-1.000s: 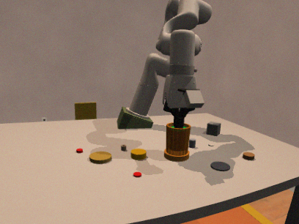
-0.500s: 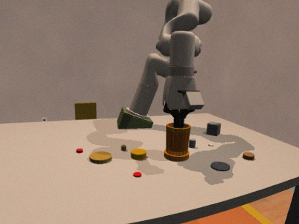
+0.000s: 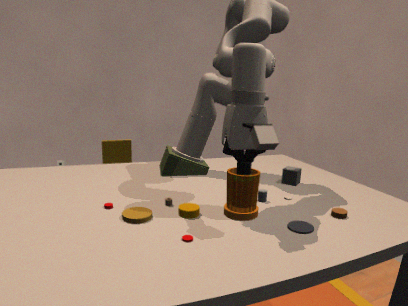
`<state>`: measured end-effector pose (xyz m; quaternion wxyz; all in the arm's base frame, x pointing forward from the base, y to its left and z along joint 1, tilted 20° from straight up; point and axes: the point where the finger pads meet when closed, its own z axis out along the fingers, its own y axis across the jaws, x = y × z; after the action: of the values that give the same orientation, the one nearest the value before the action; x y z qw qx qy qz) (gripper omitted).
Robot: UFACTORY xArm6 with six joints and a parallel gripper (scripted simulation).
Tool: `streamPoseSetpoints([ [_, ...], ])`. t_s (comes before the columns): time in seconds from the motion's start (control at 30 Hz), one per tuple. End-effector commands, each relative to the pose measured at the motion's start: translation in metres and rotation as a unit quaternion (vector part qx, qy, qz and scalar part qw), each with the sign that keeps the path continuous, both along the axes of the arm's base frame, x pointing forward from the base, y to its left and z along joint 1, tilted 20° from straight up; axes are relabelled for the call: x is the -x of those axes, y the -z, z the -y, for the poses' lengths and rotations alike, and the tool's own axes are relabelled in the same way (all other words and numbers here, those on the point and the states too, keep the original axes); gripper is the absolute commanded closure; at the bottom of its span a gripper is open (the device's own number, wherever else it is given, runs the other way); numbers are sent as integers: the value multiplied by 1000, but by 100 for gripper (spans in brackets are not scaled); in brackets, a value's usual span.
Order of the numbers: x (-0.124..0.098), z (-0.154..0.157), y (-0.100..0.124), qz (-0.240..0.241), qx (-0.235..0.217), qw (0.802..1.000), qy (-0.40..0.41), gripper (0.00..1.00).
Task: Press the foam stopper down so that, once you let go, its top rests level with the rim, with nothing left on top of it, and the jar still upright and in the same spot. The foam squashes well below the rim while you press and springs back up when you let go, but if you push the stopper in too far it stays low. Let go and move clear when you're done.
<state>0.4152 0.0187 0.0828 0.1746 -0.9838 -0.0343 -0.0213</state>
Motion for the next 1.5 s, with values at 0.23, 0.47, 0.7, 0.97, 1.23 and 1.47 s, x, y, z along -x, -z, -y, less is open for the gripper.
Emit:
streamPoseSetpoints([
  [0.23,-1,0,-1,1,0,1000,0,100],
  [0.47,-1,2,-5,1,0,1000,0,100],
  [0.7,0,6,-17,1,0,1000,0,100],
  [0.97,1,14,-39,1,0,1000,0,100],
  [1.23,1,20,-53,1,0,1000,0,100],
  [1.47,1,22,-60,1,0,1000,0,100],
])
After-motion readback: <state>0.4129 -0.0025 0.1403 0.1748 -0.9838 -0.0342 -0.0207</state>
